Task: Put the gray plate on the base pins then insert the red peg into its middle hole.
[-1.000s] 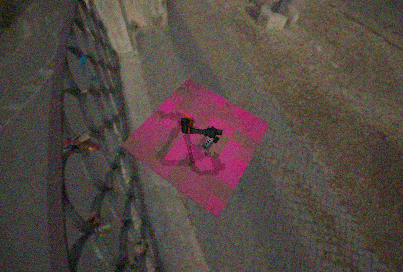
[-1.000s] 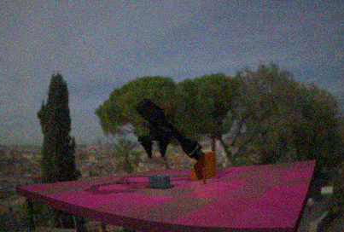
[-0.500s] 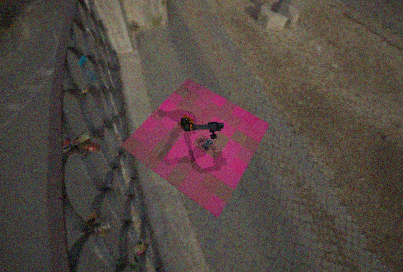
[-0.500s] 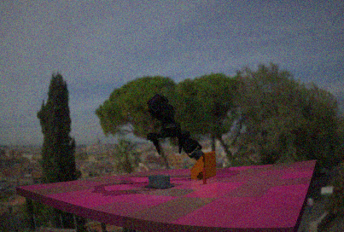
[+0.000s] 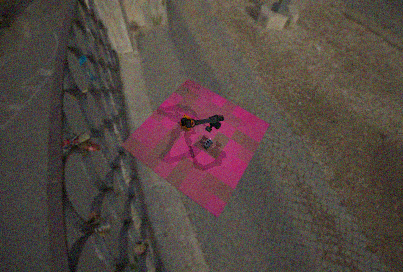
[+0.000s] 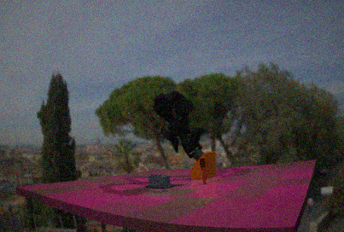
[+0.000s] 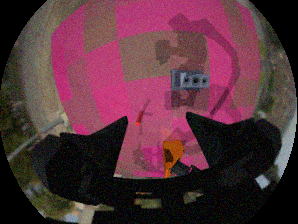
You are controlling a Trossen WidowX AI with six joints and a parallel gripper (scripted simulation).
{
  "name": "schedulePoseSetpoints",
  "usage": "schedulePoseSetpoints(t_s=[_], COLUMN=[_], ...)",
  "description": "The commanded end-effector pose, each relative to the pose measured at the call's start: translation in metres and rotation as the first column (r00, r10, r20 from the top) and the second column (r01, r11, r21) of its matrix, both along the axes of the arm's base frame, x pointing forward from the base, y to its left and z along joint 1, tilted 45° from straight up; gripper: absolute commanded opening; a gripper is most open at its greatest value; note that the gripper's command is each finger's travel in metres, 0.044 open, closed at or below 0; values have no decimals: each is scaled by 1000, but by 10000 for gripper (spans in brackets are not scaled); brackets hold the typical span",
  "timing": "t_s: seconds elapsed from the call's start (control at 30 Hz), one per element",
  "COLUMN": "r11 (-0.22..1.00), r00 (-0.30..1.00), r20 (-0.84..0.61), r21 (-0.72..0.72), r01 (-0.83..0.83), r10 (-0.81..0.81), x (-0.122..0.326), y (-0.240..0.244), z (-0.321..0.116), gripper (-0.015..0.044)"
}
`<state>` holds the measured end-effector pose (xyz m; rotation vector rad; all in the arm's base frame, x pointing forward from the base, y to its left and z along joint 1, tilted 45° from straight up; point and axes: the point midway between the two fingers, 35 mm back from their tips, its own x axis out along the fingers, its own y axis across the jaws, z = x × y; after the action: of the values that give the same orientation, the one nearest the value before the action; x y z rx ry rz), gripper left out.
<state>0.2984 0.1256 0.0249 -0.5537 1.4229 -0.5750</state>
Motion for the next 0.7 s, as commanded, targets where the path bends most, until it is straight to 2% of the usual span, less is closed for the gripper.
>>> schedulePoseSetpoints(t_s=[0.0,0.2,0.67], r11=[869,738,732], r00=[779,541,530], r20=[401,551,556], r21=[103,228,233], r01=[485,635,640], r10=[-482,-636,-640], x=[-49,-66,-63], y=[21,28,28], z=[-45,-56,-56], gripper=[440,440,440])
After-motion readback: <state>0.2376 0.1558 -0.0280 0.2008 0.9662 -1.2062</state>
